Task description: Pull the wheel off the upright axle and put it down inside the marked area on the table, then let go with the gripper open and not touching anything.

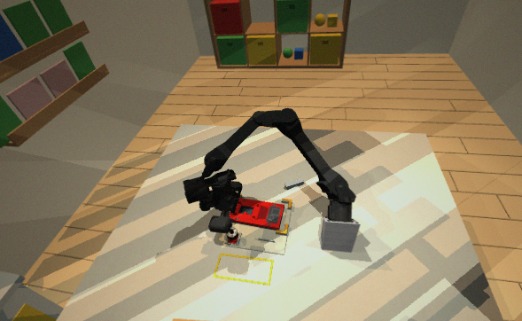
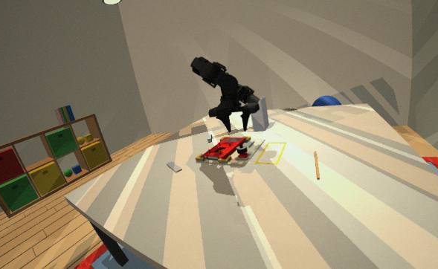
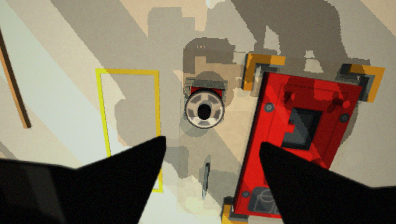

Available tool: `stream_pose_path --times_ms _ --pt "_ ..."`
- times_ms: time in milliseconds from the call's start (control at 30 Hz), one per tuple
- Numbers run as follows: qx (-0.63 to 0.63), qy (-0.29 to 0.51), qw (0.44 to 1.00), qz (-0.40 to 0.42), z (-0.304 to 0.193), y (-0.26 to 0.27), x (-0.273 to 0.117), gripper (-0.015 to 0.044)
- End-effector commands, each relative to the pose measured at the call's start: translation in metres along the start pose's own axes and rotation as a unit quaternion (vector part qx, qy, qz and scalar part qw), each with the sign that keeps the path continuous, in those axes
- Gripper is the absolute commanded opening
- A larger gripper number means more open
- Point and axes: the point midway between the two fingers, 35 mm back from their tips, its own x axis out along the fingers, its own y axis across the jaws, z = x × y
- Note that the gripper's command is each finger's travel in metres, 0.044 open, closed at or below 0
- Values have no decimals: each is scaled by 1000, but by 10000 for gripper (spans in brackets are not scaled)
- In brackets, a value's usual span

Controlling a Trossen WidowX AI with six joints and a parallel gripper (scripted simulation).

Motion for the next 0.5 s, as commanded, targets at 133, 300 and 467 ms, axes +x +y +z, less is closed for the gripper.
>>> stream_pose_path --times_ms 133,300,467 --pt "0 2 1000 -6 6 8 1 300" --pt "0 2 1000 -5 7 8 13 300" --pt "0 2 1000 -5 8 8 45 300"
